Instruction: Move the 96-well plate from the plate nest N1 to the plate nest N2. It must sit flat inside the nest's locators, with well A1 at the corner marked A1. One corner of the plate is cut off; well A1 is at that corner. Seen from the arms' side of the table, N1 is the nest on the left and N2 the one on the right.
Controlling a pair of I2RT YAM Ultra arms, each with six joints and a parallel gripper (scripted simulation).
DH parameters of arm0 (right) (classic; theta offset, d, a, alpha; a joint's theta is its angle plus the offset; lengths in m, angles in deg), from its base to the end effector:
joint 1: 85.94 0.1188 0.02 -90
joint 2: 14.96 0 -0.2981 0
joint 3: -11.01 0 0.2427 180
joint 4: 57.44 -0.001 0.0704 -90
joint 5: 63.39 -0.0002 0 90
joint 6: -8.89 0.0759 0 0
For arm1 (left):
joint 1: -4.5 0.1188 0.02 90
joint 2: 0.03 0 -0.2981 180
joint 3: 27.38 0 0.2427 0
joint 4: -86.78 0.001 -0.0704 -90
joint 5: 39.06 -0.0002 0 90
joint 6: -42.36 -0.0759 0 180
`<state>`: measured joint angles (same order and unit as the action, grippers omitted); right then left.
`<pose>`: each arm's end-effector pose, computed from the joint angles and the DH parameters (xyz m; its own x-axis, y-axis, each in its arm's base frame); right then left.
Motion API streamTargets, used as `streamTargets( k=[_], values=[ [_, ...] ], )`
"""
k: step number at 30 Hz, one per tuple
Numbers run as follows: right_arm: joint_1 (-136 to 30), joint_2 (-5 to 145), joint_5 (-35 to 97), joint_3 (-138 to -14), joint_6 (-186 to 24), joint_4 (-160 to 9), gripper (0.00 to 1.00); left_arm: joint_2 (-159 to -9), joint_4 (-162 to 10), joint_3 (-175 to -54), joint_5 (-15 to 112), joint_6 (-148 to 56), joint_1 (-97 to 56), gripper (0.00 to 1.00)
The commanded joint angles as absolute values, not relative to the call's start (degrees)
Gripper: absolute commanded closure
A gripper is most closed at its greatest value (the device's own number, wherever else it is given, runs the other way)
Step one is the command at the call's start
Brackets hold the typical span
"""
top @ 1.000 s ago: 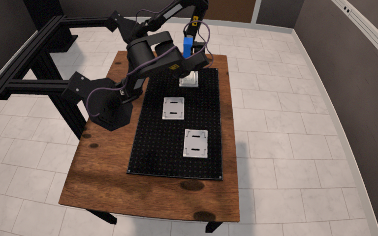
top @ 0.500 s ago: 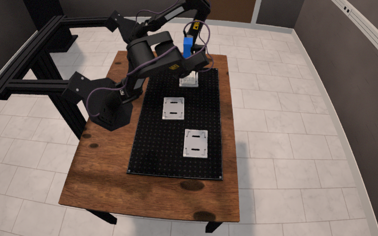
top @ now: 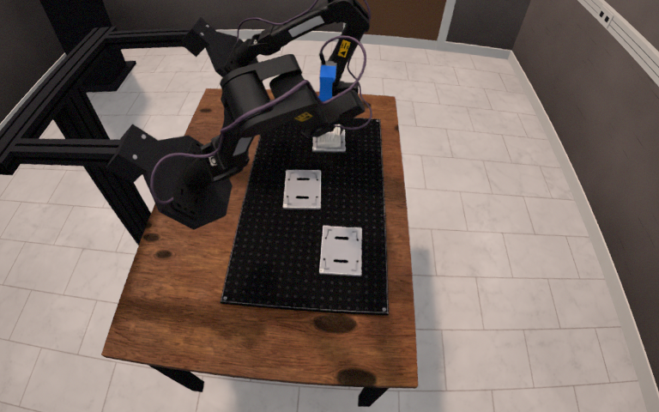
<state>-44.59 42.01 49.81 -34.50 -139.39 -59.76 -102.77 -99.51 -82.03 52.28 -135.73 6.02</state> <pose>0.1533 0.1761 0.2869 0.6668 -0.4546 -0.5905 -0.6224 0.0960 -0.7768 0.3566 0.0122 0.1313 -0.0661 0.9978 -0.0093 0.6645 0.0510 0.7456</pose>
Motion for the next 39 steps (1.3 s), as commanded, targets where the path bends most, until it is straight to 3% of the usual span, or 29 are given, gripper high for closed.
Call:
streamTargets(
  k=[1,10,22,23,24,39],
  values=[
    [-44.0,40.8,51.3,-34.6,-139.7,-59.6,0.0,-103.7,-100.1,-83.3,51.7,-136.2,6.0,0.0],
    [-44.0,40.8,51.3,-34.6,-139.7,-59.6,0.0,-103.2,-99.7,-82.7,52.1,-135.9,6.0,0.04],
    [-44.0,40.8,51.3,-34.6,-139.7,-59.6,0.0,-103.2,-99.7,-82.7,52.1,-135.9,6.0,0.21],
    [-44.0,40.8,51.3,-34.6,-139.7,-59.6,0.0,-103.7,-99.9,-82.5,51.6,-136.3,6.2,0.33],
    [-44.0,40.8,51.3,-34.6,-139.7,-59.6,0.0,-103.7,-99.9,-82.5,51.6,-136.3,6.2,0.22],
    [-44.1,40.3,51.0,-34.6,-138.2,-58.1,0.0,-92.1,-92.8,-77.6,52.2,-135.8,5.7,0.22]
  ],
)
